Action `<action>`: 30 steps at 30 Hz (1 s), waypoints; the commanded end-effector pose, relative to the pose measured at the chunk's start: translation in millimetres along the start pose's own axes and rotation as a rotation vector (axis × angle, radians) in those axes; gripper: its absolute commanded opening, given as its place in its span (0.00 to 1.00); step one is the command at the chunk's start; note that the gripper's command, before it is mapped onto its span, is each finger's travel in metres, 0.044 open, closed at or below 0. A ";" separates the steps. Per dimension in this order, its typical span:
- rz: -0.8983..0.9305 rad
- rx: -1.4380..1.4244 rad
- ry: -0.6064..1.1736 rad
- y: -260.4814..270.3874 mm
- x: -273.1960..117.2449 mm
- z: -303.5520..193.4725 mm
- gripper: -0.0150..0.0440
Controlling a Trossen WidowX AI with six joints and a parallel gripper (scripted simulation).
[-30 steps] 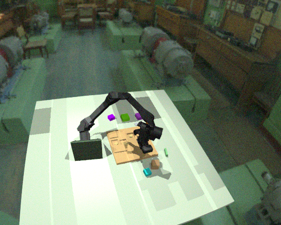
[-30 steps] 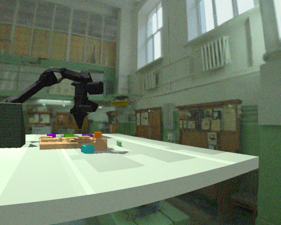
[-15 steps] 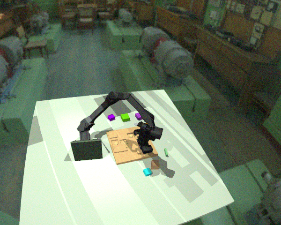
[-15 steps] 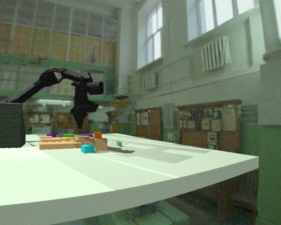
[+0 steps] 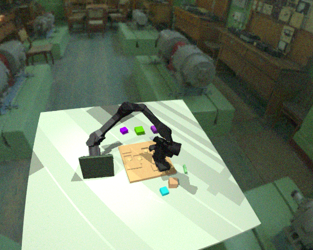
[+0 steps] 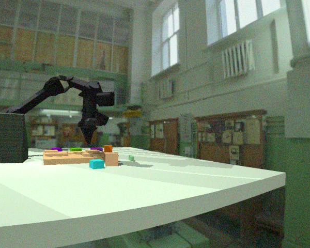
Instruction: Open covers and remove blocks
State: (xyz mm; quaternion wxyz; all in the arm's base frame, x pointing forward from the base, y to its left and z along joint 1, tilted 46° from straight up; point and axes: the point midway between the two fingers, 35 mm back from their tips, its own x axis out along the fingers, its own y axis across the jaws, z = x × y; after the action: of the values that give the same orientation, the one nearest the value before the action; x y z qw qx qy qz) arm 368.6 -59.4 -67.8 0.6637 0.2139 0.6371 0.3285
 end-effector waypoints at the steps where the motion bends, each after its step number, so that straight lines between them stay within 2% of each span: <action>1: 0.006 0.005 0.000 0.9 6.0 -0.1 0.25; 30: 0.007 0.005 -0.001 1.7 34.8 0.2 0.25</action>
State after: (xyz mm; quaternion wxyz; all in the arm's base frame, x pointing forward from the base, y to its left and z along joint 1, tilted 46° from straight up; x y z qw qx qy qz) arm 368.4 -37.9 -88.3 0.6638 0.2144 0.6368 0.3286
